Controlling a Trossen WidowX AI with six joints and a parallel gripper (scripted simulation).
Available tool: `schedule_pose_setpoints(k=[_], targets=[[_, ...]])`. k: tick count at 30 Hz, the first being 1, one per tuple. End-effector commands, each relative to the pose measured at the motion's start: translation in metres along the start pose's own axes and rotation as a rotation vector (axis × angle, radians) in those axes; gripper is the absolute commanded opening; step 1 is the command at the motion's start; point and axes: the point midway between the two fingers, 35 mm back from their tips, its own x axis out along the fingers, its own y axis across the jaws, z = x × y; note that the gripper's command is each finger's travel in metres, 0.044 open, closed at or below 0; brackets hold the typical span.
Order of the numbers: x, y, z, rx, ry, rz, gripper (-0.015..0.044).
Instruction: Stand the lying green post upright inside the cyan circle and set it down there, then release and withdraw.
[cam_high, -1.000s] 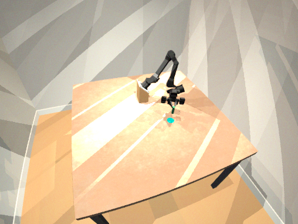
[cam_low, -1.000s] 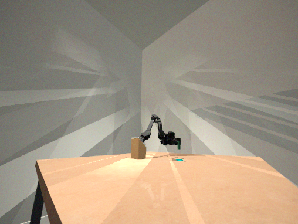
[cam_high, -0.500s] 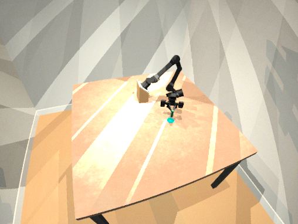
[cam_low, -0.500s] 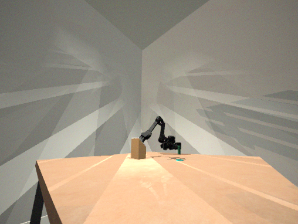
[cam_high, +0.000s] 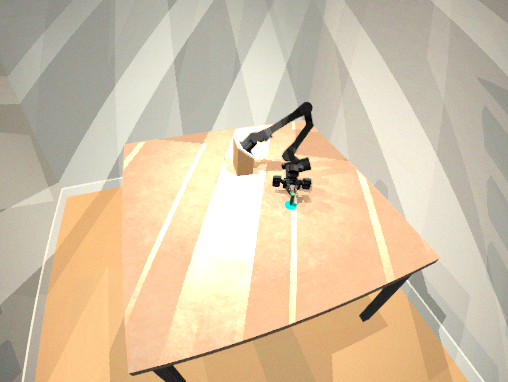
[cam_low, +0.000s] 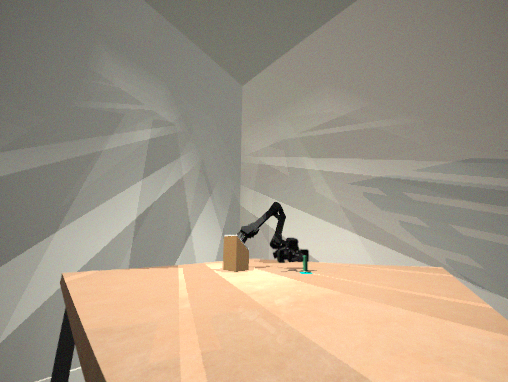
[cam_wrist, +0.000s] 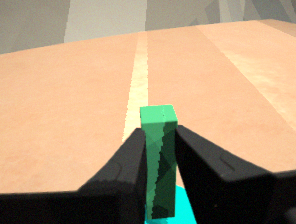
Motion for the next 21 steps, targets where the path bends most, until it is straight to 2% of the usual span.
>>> schedule_pose_setpoints(k=[1,11,21], targets=[[0.0015,0.0017,-0.0078,0.003,-0.002,0.000,0.0023],[0.0015,0.0017,-0.0078,0.003,-0.002,0.000,0.0023],[0.0015,0.0017,-0.0078,0.003,-0.002,0.000,0.0285]])
